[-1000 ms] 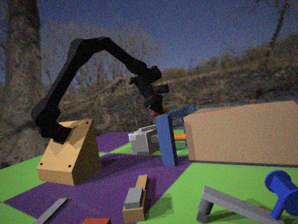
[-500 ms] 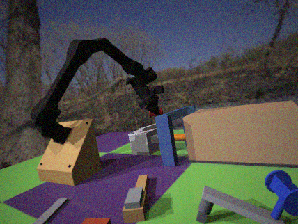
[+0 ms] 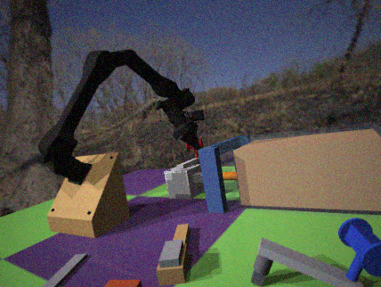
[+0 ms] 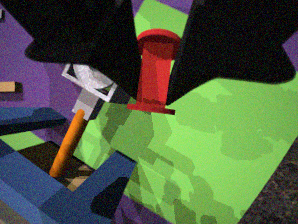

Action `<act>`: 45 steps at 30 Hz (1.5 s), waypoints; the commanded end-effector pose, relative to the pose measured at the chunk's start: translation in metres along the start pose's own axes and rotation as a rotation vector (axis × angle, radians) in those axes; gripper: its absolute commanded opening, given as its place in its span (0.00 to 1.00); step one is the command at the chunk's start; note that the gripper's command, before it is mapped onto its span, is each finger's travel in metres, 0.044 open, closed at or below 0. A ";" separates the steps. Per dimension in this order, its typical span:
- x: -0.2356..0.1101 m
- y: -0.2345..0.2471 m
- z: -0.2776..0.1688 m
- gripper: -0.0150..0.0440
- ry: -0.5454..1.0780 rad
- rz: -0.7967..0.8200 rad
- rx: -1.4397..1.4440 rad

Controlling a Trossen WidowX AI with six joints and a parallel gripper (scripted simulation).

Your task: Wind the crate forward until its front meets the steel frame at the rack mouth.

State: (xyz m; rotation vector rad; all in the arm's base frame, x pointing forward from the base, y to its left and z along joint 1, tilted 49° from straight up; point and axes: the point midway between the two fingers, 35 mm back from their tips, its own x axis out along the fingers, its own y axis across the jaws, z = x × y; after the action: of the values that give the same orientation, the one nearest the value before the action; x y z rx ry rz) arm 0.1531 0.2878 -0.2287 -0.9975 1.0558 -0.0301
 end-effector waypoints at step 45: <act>-0.038 -0.007 -0.083 0.25 0.031 0.017 -0.036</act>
State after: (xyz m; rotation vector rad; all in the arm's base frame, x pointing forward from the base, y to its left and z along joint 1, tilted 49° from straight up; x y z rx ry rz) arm 0.0836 0.2550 -0.2108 -1.0010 1.0815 -0.0102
